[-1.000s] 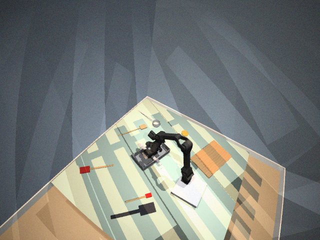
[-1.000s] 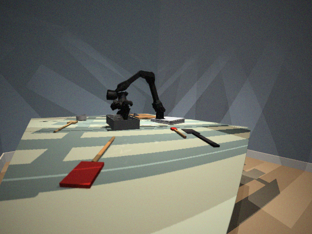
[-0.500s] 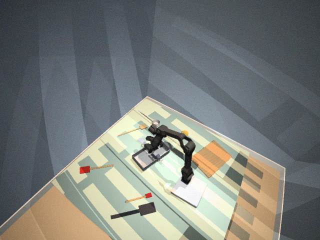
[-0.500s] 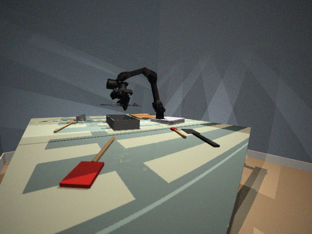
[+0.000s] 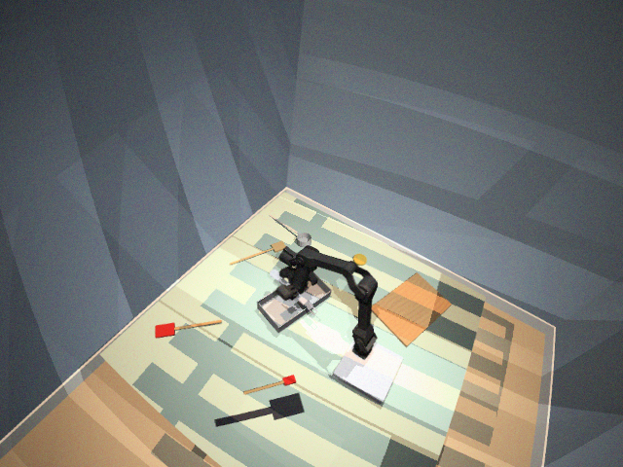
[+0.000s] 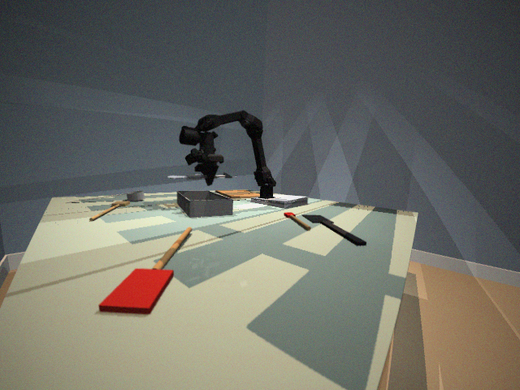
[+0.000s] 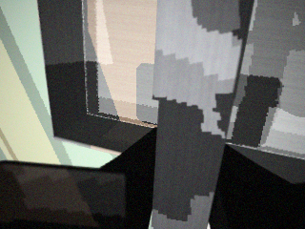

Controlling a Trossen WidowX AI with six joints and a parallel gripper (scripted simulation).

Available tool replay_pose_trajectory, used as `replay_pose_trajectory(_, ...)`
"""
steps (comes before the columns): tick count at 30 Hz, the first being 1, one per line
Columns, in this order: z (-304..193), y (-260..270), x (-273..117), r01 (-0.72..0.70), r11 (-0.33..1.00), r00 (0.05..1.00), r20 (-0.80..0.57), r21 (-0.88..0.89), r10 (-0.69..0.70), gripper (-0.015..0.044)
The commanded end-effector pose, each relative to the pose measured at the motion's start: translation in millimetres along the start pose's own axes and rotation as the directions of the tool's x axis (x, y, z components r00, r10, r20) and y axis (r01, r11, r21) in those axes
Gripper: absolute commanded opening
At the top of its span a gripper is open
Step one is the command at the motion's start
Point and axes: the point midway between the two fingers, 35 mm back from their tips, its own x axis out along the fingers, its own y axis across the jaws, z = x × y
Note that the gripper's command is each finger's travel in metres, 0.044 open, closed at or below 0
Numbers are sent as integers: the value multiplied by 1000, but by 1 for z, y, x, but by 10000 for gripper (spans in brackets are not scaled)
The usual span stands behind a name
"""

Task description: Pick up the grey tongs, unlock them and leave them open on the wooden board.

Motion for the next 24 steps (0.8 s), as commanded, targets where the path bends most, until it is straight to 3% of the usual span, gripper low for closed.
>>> replay_pose_trajectory(1,2,0,0,94,996,996,5,5,-94,-150)
replay_pose_trajectory(6,3,-1,-3,209,978,978,24,6,-209,-150)
replay_pose_trajectory(16,3,-3,-3,206,979,978,24,-8,-205,-150)
replay_pose_trajectory(24,11,-38,-8,216,972,976,28,-93,-214,-150)
